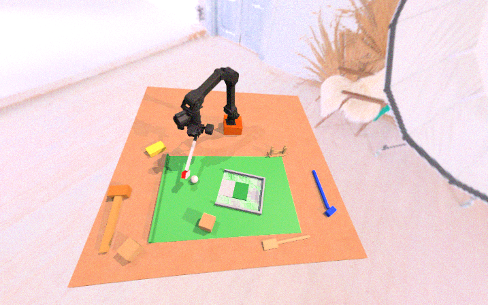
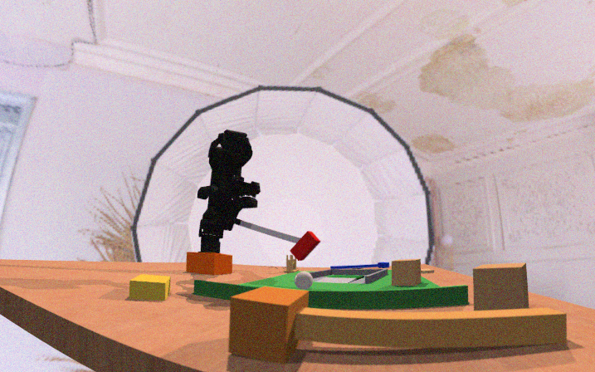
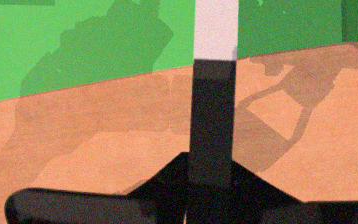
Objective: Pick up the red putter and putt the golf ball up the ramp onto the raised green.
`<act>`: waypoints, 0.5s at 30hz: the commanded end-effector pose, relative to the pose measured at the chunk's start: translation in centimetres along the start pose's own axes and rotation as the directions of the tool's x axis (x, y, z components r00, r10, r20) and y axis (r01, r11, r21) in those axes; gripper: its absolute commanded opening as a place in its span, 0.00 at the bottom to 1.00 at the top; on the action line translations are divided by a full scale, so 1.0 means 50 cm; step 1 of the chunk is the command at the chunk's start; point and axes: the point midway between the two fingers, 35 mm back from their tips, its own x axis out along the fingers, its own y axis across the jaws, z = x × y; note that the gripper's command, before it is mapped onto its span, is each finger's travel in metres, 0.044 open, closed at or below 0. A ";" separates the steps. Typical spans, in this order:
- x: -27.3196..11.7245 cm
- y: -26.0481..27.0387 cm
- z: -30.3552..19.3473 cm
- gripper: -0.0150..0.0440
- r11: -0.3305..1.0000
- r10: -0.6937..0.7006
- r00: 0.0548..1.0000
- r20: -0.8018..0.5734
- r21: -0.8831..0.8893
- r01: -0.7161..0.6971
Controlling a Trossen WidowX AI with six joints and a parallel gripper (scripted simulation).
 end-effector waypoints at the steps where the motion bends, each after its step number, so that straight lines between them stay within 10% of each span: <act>1: -0.005 -0.019 -0.006 0.25 0.998 -0.007 1.000 0.001 0.056 0.007; 15: 0.069 -0.019 -0.006 0.25 0.998 -0.007 1.000 0.001 0.056 0.007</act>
